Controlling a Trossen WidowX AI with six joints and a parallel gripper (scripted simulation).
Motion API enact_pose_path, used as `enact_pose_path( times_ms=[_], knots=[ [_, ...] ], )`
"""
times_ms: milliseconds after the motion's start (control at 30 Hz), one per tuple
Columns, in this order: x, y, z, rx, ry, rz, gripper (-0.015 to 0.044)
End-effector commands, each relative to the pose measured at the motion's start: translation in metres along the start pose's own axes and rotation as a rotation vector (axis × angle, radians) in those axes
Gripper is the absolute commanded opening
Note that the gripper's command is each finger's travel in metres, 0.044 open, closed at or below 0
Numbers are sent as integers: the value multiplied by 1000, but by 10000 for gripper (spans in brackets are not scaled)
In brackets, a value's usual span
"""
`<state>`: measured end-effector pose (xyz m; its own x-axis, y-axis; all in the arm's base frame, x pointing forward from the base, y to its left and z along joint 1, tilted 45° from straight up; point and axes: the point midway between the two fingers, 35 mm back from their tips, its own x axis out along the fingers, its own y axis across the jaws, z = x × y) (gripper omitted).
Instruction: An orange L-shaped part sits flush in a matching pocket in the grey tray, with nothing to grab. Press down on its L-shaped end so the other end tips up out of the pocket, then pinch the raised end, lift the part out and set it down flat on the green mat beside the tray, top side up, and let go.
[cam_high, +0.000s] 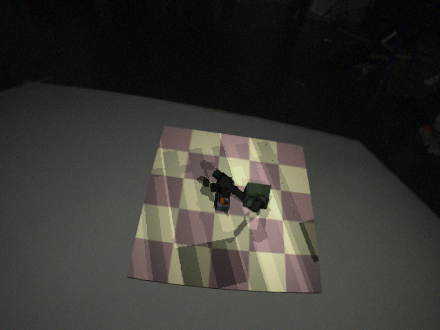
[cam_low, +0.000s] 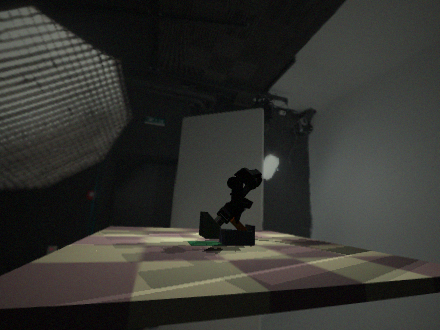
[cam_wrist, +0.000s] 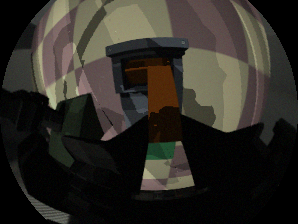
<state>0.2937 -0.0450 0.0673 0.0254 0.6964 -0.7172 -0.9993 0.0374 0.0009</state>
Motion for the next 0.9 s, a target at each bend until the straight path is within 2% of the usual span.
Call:
enact_pose_path(
  times_ms=[0,867],
  knots=[
    [-9,-1,1,-2,-2,-8,0],
    [-50,-1,0,-1,-1,-7,0]
  ],
)
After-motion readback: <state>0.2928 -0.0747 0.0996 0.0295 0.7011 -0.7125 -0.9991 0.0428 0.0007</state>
